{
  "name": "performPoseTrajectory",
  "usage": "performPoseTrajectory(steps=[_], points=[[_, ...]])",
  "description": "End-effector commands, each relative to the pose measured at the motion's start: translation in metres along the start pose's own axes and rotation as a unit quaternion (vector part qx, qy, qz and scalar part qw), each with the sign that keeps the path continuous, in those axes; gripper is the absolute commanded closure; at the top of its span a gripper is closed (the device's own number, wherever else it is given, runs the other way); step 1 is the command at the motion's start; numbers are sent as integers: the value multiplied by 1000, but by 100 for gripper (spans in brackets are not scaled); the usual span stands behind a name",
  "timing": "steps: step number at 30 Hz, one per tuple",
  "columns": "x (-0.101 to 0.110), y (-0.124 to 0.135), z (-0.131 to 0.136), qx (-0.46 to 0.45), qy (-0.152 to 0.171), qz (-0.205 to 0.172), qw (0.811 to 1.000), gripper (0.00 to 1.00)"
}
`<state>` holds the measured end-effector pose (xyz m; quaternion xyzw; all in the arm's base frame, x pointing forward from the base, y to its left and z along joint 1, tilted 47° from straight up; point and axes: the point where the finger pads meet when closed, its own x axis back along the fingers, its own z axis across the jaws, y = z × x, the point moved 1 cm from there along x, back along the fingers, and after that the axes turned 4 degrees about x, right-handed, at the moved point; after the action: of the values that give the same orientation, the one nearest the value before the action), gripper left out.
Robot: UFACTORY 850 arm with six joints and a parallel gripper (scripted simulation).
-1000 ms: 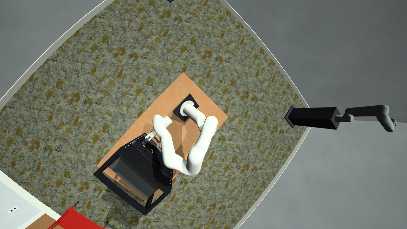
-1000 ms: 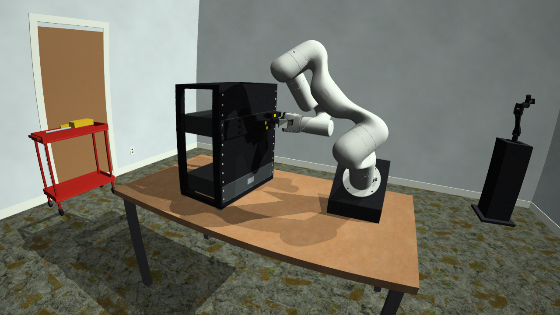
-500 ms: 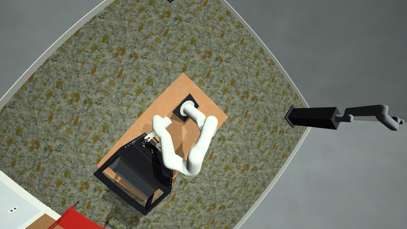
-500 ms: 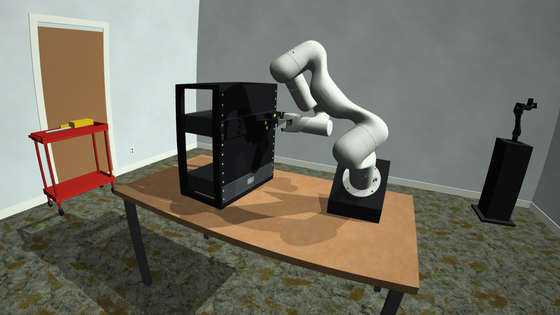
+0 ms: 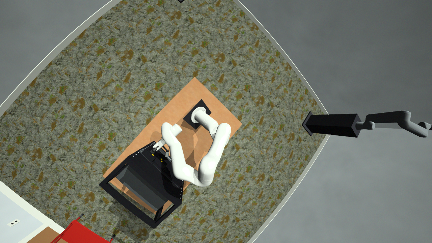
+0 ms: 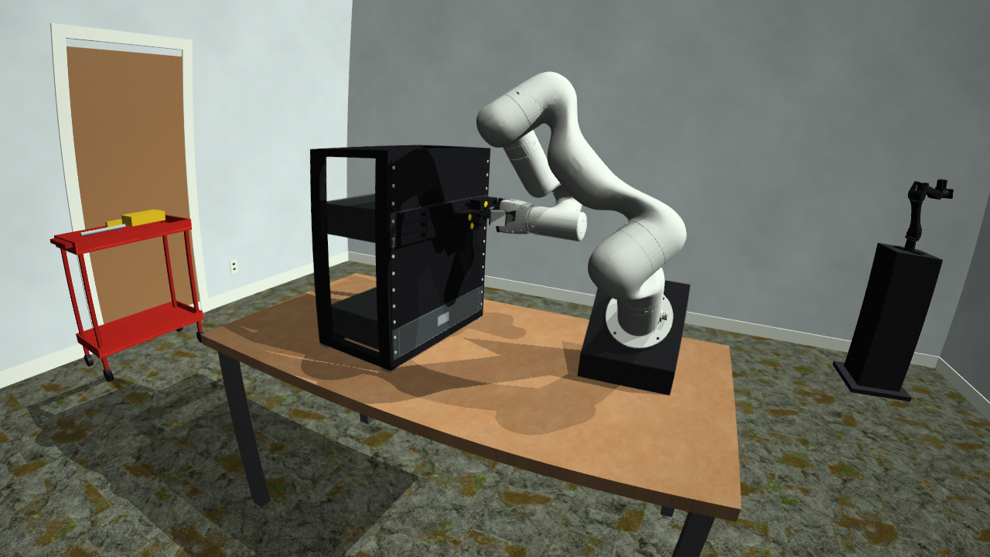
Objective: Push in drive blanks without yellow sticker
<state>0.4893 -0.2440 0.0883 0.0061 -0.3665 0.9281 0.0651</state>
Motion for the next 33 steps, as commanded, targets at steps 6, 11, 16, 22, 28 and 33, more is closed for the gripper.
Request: performPoseTrajectory(steps=[6,11,16,22,28,33], points=[[-3,0,1,0,1,0,1000,100],[-3,0,1,0,1,0,1000,100],[-3,0,1,0,1,0,1000,100],[-6,0,1,0,1,0,1000,100],[-6,0,1,0,1,0,1000,100],[-6,0,1,0,1,0,1000,100]])
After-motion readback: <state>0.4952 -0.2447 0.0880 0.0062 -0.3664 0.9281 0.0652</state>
